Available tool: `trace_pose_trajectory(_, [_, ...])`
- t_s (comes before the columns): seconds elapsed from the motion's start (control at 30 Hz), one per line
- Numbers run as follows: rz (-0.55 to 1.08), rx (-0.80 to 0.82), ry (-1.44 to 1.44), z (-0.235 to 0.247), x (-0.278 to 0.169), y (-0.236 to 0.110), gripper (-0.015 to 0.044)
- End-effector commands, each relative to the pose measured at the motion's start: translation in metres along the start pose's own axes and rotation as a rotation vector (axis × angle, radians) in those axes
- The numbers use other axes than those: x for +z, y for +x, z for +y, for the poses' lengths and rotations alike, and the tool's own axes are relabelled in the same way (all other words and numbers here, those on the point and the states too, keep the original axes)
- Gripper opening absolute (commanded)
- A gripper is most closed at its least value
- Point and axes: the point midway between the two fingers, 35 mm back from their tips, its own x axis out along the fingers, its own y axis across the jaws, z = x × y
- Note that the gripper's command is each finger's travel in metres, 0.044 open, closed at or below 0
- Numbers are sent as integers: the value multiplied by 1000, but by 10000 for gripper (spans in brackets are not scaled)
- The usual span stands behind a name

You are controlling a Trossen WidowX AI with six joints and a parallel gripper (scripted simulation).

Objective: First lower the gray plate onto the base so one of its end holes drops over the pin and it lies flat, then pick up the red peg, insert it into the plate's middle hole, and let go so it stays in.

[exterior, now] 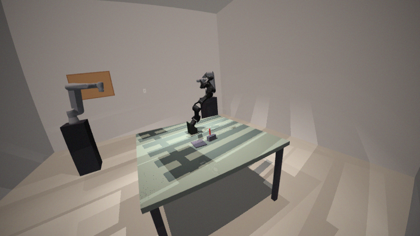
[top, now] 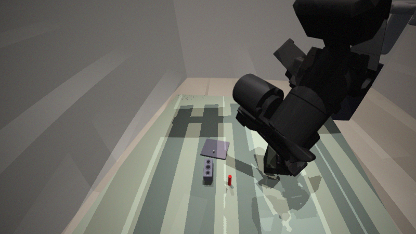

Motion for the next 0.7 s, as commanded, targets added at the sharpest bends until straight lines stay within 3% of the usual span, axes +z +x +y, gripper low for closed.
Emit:
trace_pose_trajectory(0.0, [0,0,0,0,0,0,426])
trace_pose_trajectory(0.1, [18,-59,25,-9,-14,-1,440])
trace_pose_trajectory(0.37, [368,-37,334,21,-137,10,440])
trace_pose_trajectory(0.67, [846,-158,634,58,-267,-48,440])
